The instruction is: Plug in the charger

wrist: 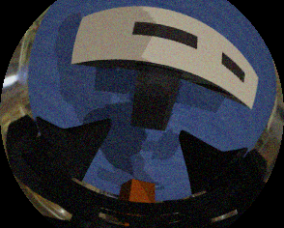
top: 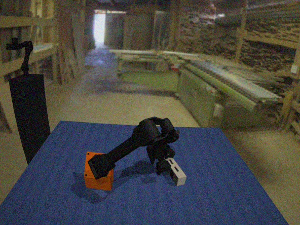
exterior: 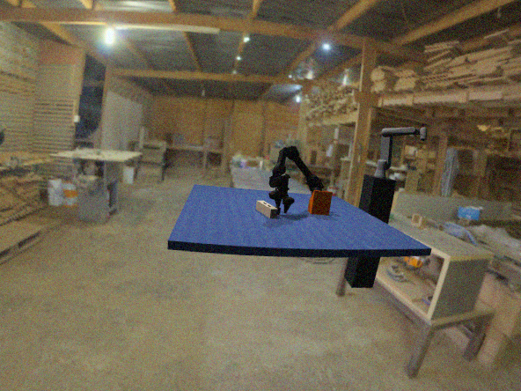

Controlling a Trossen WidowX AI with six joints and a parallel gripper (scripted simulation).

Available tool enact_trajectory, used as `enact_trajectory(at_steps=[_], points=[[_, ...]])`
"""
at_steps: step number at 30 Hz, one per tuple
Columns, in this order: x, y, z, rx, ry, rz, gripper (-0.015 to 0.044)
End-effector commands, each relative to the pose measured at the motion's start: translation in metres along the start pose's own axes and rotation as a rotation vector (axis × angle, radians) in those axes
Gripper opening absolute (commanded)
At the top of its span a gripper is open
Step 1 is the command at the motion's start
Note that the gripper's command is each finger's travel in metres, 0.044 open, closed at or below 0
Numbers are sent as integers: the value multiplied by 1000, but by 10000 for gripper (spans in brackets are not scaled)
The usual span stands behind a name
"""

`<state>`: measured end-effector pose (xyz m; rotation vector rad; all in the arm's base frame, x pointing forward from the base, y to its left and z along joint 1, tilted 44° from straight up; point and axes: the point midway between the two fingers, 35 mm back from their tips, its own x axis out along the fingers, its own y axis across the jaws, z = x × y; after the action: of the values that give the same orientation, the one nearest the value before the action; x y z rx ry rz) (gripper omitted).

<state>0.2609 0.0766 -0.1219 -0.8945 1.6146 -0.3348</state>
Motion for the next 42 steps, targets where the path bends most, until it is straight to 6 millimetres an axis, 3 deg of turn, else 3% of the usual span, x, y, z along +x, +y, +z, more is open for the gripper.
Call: enact_trajectory(at_steps=[1,22,25,31,42], points=[[1,1,-7,1,5,3,440],[3,0,-28,0,6,2,440],[-12,1,-17,20,-129,-15,440],[-72,4,-11,123,-584,-29,440],[-74,4,-11,127,-597,-28,440]])
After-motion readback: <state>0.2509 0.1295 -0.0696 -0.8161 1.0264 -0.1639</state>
